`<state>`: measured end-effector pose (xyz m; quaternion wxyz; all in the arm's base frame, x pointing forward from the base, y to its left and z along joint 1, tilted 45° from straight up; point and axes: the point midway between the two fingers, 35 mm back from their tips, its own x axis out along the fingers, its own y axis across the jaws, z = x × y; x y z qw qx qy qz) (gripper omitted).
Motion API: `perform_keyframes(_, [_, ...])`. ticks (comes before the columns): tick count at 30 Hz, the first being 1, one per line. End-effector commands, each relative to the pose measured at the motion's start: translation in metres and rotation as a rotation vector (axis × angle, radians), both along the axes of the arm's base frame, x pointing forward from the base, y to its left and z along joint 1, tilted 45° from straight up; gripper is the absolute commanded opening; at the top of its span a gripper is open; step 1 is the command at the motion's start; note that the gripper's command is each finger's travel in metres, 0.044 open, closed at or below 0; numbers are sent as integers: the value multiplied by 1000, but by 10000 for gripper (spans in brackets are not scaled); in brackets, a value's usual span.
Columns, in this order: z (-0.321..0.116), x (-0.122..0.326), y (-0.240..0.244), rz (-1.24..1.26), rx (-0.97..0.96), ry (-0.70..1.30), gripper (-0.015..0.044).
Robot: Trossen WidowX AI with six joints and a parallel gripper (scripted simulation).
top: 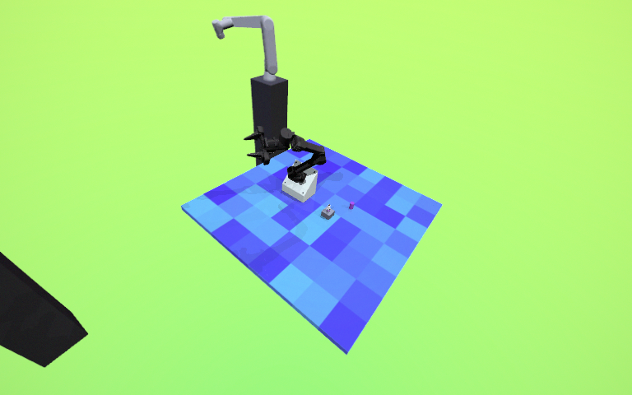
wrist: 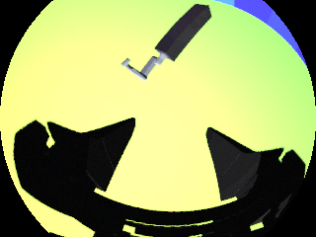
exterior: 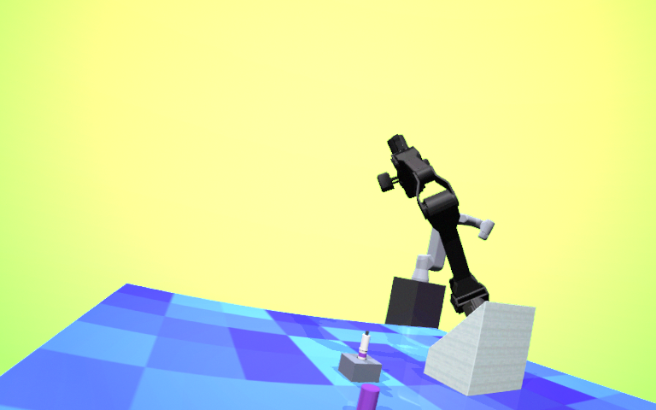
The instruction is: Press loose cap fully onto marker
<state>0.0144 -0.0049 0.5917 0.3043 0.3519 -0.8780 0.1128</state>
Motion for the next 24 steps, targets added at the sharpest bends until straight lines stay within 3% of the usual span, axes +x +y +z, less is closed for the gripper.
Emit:
perform_keyframes(1, [0, -2, -1, 12, -3, -10, 374])
perform_keyframes(6, [-5, -43, -37, 295, -78, -294, 245])
perform_keyframes(15, [-37, -82, -143, 747, -165, -944, 245])
perform_keyframes(24, [-90, -43, -249, 960, -152, -1592, 245])
